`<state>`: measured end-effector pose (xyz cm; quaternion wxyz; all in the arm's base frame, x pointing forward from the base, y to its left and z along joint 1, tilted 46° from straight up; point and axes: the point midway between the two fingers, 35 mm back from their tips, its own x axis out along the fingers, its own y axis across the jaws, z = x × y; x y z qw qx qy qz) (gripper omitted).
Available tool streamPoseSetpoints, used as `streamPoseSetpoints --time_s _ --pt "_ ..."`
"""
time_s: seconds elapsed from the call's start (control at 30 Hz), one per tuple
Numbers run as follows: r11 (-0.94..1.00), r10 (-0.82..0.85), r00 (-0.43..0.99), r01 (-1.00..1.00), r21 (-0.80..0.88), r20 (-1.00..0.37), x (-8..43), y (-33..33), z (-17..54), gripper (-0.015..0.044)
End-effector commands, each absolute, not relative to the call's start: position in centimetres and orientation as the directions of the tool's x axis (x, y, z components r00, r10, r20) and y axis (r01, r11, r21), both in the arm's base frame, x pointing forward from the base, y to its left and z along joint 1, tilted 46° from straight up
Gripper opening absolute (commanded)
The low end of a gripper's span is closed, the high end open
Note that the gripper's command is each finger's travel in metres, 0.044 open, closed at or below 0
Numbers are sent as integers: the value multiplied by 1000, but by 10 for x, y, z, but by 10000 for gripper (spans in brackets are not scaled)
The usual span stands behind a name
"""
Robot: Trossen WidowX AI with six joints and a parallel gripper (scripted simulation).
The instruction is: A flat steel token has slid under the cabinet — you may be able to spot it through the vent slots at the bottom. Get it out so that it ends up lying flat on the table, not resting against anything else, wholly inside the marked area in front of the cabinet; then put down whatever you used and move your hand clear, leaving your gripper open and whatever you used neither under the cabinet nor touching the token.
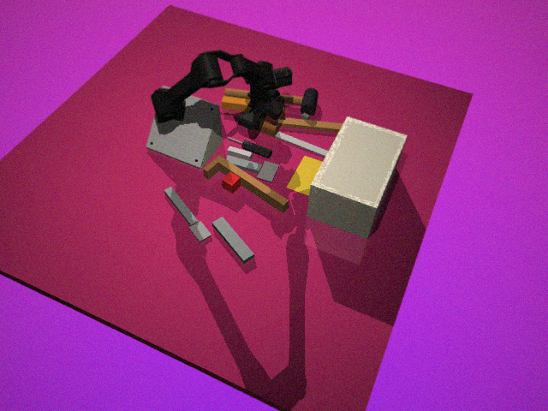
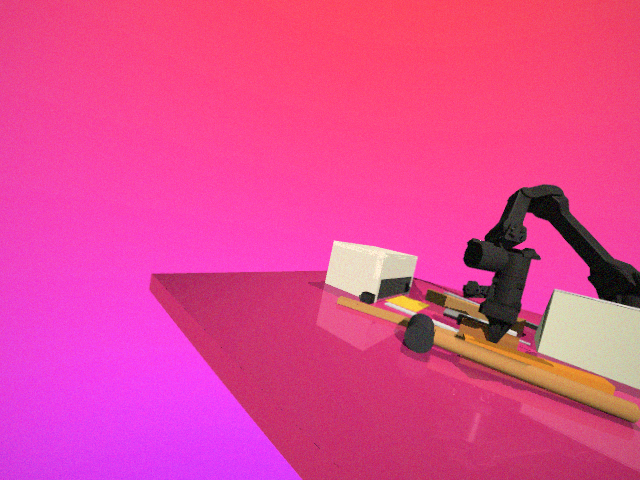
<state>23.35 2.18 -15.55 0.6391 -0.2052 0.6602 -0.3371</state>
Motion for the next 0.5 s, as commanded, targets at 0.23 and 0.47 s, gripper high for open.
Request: streamPoseSetpoints --time_s 0.23,0.47 --pt "689 -701 -99 160 -707 -706 234 22 -156 270" --pt "689 -701 -97 162 -706 -707 234 21 -156 270"
